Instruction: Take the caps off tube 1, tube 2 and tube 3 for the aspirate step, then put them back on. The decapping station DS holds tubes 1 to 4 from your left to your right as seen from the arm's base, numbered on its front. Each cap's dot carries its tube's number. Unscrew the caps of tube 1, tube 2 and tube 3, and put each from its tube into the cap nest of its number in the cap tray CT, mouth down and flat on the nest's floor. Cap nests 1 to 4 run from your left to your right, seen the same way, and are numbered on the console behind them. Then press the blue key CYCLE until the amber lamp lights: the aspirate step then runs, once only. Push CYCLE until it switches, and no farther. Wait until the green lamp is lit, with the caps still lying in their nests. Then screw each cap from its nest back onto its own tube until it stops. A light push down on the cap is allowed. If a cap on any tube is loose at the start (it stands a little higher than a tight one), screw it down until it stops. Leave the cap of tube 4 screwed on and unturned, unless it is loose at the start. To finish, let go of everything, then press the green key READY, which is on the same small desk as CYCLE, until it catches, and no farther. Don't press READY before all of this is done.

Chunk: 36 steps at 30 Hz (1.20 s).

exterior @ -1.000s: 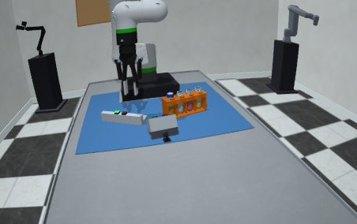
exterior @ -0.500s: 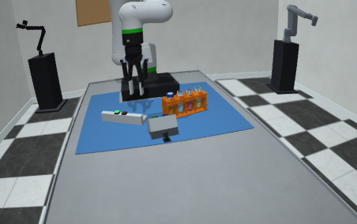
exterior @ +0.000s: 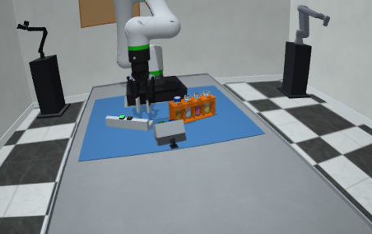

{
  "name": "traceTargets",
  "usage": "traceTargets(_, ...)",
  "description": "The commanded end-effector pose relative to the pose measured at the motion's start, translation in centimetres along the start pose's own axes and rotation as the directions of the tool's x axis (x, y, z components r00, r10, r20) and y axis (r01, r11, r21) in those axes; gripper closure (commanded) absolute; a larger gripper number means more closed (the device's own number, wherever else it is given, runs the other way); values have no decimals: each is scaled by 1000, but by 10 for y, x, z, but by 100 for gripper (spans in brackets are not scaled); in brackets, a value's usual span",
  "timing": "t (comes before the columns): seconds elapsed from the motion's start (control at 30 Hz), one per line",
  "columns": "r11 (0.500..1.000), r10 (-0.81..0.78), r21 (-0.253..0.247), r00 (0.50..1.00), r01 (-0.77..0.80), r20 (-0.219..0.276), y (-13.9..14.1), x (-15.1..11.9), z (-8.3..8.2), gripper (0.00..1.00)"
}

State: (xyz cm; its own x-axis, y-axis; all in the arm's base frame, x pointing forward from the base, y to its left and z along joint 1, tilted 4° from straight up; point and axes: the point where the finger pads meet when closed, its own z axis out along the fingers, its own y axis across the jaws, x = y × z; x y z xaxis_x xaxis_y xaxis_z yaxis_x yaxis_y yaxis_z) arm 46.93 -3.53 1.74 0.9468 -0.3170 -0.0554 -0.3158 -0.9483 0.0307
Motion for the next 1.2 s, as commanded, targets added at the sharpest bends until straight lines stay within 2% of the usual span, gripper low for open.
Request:
traceTargets(0.0, 1000, 0, 0, 1000, 0, -1, 0, 1, 13, 71)
traceTargets(0.03, 1000, 0, 0, 1000, 0, -1, 0, 1, 13, 71)
traceTargets(0.23, 1000, 0, 0, 1000, 0, -1, 0, 1, 43, 71)
traceTargets(1.17, 1000, 0, 0, 1000, 0, -1, 0, 1, 51, 71)
